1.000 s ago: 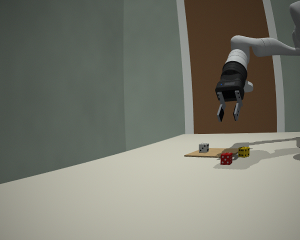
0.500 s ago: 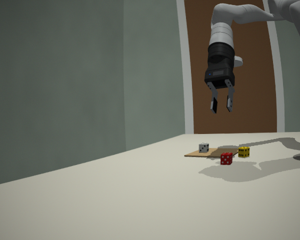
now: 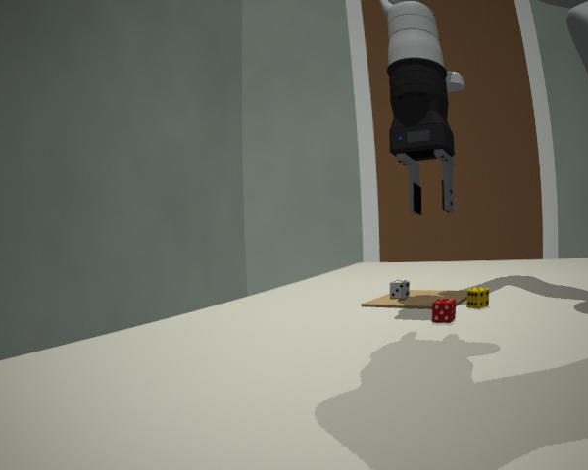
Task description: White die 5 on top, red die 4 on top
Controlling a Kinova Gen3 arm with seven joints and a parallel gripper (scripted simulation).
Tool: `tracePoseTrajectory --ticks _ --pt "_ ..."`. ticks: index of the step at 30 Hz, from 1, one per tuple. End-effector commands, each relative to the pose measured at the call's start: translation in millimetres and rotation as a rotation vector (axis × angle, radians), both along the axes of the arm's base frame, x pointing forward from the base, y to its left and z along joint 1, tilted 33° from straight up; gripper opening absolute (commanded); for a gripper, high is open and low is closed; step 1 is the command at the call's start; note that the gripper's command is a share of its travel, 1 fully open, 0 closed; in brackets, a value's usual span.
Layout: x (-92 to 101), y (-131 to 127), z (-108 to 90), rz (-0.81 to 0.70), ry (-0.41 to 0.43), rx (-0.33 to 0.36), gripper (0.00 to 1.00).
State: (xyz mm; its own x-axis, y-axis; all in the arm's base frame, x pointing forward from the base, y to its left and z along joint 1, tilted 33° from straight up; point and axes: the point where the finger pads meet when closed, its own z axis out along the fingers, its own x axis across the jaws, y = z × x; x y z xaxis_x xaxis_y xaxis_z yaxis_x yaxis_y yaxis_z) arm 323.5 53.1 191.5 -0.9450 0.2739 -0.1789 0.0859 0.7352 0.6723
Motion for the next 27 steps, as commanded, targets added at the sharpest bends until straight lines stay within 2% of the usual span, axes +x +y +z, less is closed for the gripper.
tracePoseTrajectory --ticks 1,12,23,24,27 --pt "-4.0 8.8 0.3 -0.009 -0.002 -0.116 0.79" --pt "-10.8 23.0 -0.6 -0.026 -0.007 -0.213 0.79" --pt "-12.3 25.7 -1.2 -0.029 -0.008 -0.230 0.79" --pt "-12.3 25.7 -1.2 -0.029 -0.008 -0.230 1.00" --pt "-12.3 25.7 -1.2 -0.029 -0.008 -0.230 1.00"
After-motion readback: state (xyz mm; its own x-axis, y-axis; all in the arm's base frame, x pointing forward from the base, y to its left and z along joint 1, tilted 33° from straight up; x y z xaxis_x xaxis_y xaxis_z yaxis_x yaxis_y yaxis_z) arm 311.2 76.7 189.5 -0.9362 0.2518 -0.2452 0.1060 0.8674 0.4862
